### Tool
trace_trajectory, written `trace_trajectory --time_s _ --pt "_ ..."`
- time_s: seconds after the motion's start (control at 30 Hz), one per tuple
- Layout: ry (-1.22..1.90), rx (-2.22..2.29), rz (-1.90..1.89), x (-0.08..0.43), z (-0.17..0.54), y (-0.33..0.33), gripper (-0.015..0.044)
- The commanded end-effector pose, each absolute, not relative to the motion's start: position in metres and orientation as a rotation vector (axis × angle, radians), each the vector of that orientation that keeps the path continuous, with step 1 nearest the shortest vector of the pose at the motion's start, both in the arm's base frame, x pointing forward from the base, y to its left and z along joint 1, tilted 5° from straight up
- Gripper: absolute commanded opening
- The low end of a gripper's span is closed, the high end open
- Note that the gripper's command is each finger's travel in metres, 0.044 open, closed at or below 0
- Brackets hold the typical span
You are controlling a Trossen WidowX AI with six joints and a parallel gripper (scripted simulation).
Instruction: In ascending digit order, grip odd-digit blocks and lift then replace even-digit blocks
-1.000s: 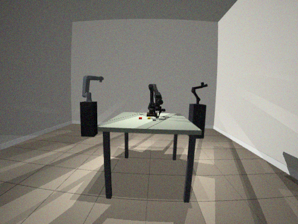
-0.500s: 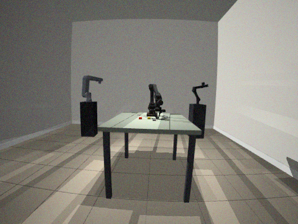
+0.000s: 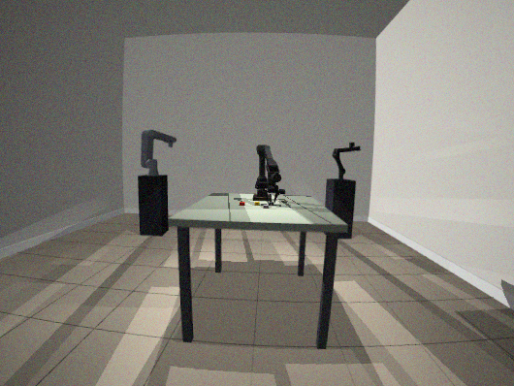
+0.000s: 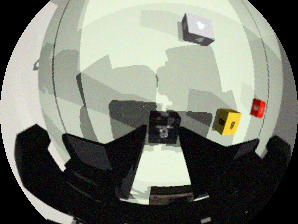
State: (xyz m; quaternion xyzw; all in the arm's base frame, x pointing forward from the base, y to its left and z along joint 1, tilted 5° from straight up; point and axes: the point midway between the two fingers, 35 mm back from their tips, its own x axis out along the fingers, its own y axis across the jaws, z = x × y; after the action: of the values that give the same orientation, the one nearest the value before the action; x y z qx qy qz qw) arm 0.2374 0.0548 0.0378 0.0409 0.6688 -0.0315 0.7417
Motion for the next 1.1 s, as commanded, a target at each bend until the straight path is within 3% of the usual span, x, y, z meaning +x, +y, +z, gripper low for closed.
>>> trace_trajectory --time_s 0.0,0.17,0.53,0.9,1.07 --pt "1.465 0.084 -0.071 0.237 0.037 0.054 0.0278" --pt "1.465 0.084 -0.071 0.237 0.037 0.054 0.0400" --pt "1.465 0.084 -0.071 0.234 0.073 0.054 0.0400" --pt "1.465 0.084 -0.071 0.225 0.154 0.054 0.0120" --pt "1.465 0.084 -0.071 0.225 0.154 0.054 0.0120"
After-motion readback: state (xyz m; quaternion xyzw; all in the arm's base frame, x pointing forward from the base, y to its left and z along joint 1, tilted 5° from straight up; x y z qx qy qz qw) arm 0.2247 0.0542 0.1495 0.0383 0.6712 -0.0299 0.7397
